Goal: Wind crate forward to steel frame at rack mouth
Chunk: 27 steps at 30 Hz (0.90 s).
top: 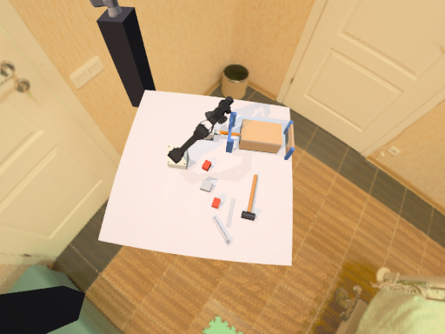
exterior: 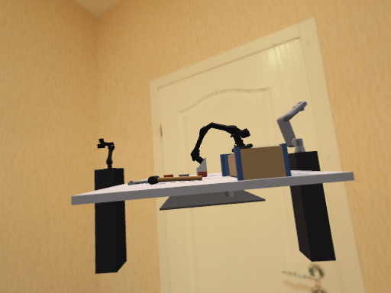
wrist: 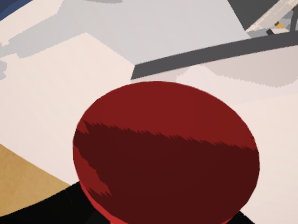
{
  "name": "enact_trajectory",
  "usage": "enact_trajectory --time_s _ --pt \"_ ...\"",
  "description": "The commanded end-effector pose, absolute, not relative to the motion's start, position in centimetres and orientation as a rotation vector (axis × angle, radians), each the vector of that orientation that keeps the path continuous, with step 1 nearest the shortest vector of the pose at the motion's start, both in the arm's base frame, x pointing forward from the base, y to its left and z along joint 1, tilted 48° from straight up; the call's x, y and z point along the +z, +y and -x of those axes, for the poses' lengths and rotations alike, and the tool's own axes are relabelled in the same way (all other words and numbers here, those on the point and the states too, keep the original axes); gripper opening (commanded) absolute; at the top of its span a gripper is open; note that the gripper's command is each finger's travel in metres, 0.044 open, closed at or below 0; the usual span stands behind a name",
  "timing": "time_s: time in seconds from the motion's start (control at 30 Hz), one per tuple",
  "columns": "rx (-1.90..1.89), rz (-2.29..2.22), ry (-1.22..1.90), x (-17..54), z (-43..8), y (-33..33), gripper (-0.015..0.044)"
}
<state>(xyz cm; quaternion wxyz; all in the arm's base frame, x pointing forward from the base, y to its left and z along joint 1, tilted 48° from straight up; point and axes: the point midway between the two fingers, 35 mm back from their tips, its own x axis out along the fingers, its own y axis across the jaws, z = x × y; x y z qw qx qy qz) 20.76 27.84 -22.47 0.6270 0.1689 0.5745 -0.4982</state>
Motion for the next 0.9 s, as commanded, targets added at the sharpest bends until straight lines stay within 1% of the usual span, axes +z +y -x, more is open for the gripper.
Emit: enact_trajectory --time_s 0.0,0.87 --pt "-1.143 -0.364 1.359 -23.1 -18.4 28.3 0.0" --pt "-1.143 -0.364 1.361 -23.4 -14.8 28.3 0.0"
